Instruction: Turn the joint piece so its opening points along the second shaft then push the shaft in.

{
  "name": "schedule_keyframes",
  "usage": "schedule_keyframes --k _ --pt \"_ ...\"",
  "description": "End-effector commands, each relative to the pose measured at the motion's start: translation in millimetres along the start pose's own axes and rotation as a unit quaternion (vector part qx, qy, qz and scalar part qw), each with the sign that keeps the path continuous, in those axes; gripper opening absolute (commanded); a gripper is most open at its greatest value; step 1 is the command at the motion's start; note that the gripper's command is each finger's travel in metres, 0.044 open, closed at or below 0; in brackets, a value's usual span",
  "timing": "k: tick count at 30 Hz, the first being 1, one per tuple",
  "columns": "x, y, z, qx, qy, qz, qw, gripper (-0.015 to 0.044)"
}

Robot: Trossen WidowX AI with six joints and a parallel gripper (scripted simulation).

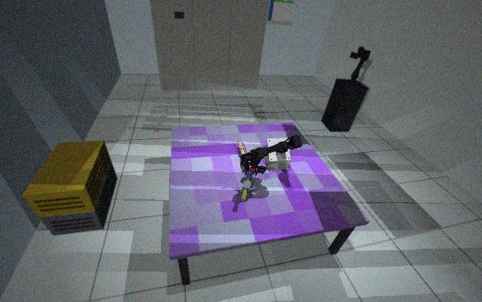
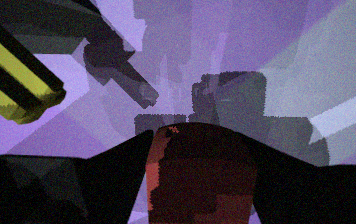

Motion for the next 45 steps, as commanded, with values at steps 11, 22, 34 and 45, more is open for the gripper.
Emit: schedule_keyframes --k 11,22,34,45 --pt "-0.5 0.1 0.8 -0.001 -0.002 0.001 1.0 0.0182" --pt "-0.5 0.1 0.8 -0.001 -0.002 0.001 1.0 0.0182" --pt "-0.5 0.1 0.8 -0.001 -0.002 0.001 1.0 0.0182" --pt "-0.5 0.1 0.8 -0.001 -0.002 0.001 1.0 0.0182"
Point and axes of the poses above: the point midway between the two fingers, 35 mm back from their tips, its own z axis out along the fingers, its own y axis across the jaws, x = y × z, the point moved 1 cm from there along -z, back along the fingers, and after that the axes turned 13 degrees about -z, right-handed, at the moved point
